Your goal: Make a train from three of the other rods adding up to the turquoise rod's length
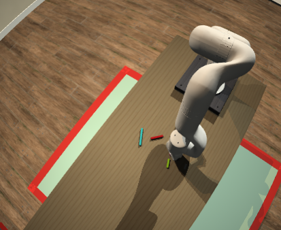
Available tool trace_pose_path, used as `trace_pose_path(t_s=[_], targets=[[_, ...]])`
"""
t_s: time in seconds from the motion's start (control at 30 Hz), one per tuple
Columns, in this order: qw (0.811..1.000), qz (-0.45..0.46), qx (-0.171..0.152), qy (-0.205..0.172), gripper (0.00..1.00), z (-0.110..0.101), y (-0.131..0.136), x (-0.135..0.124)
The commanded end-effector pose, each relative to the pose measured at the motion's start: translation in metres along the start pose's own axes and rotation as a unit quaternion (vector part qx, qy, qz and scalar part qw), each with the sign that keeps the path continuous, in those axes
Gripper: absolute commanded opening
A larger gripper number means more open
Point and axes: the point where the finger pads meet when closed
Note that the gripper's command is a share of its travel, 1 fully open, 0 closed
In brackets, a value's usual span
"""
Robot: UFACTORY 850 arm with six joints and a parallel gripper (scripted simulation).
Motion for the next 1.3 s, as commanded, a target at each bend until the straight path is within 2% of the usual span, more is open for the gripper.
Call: trace_pose_path(t_s=[0.0,0.13,0.3,0.37,0.63,0.77,1.27], targets=[[1.000,0.000,-0.001,-0.001,0.04,-0.001,0.001,-0.001],[1.000,0.000,-0.001,-0.001,0.04,-0.002,0.001,-0.001],[1.000,0.000,-0.001,-0.001,0.04,-0.021,0.000,-0.001],[1.000,0.000,-0.001,-0.001,0.04,-0.021,0.000,-0.001],[1.000,0.000,-0.001,-0.001,0.04,-0.079,0.000,-0.001],[1.000,0.000,-0.001,-0.001,0.04,-0.097,0.000,-0.001],[1.000,0.002,-0.001,-0.001,0.04,-0.101,0.000,-0.001]])
Point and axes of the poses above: the point where the finger pads meet when closed, its own z axis out along the fingers, its own y axis across the jaws, x = y × z, and after that the axes turned 2 degrees about -z, right-handed
